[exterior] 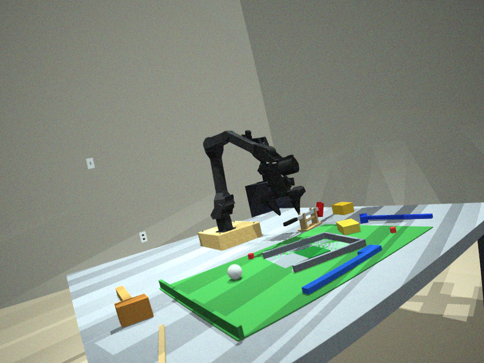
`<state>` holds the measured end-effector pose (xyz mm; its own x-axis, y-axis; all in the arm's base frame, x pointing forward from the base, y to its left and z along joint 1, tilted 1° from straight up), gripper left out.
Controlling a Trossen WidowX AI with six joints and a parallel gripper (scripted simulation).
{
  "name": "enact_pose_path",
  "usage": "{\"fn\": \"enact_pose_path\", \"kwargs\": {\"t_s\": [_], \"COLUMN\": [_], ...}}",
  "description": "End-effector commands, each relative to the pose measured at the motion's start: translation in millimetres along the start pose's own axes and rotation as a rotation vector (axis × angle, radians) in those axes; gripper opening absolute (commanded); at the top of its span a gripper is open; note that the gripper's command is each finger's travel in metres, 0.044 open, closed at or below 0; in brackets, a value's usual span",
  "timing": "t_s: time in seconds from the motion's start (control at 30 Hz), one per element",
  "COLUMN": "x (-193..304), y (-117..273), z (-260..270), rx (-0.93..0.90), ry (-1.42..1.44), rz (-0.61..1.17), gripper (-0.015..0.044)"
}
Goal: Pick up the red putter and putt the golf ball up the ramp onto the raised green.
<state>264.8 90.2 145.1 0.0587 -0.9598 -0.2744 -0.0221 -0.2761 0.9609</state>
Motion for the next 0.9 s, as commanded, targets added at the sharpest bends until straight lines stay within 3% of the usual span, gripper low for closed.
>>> {"fn": "enact_pose_path", "kwargs": {"t_s": [0.0,0.87], "x": [4,15], "y": [-16,-56], "z": [2,2], "rx": [-0.022,-0.022], "ry": [-0.001,-0.001], "rz": [0.001,0.001], "gripper": [0.0440,0.0440]}}
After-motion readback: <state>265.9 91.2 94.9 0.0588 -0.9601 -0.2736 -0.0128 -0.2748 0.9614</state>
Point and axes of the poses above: the point midway between the two fingers, 35 mm back from their tips, its own y axis back along the fingers, its own z axis across the jaws, x = y × z, the point moved 8 cm from there along y, back along the fingers, and after that the axes turned 2 degrees about -y, right-handed, at the moved point
